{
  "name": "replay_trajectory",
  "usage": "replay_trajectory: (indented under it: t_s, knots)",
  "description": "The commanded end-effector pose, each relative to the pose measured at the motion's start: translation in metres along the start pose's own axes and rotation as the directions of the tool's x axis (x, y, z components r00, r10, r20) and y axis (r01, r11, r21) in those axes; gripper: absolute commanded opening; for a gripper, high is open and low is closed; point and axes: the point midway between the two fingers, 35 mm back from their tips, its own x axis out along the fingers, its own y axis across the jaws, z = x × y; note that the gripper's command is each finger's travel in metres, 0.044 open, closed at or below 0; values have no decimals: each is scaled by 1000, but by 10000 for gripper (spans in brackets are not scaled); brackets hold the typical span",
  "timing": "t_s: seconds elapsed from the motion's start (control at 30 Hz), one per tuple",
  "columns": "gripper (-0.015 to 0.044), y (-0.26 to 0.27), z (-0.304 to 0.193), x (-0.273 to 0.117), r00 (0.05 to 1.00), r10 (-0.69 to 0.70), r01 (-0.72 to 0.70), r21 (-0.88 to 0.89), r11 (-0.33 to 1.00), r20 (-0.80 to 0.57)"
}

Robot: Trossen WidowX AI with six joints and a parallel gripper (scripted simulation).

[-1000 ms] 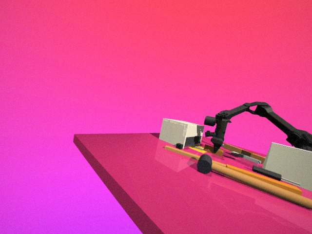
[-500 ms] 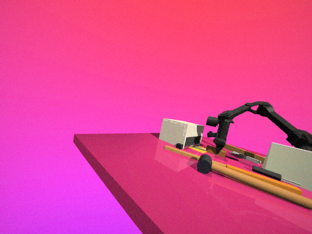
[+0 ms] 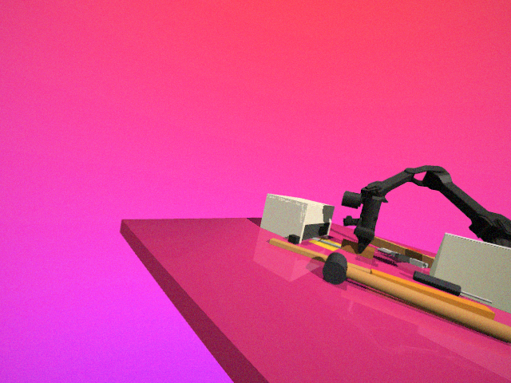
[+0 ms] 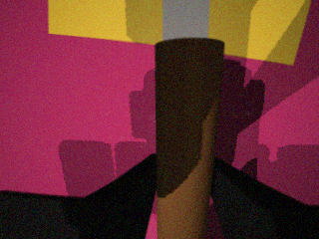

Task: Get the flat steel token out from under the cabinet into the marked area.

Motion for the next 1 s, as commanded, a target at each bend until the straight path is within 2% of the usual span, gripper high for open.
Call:
replay_trajectory:
  t_s: [0.0, 0.97]
  knots:
    - [0, 0, -7, 1, 1000, 0, 0, 2, 1000, -5]
    - [0, 0, -37, 1, 1000, 0, 0, 1, 1000, -6]
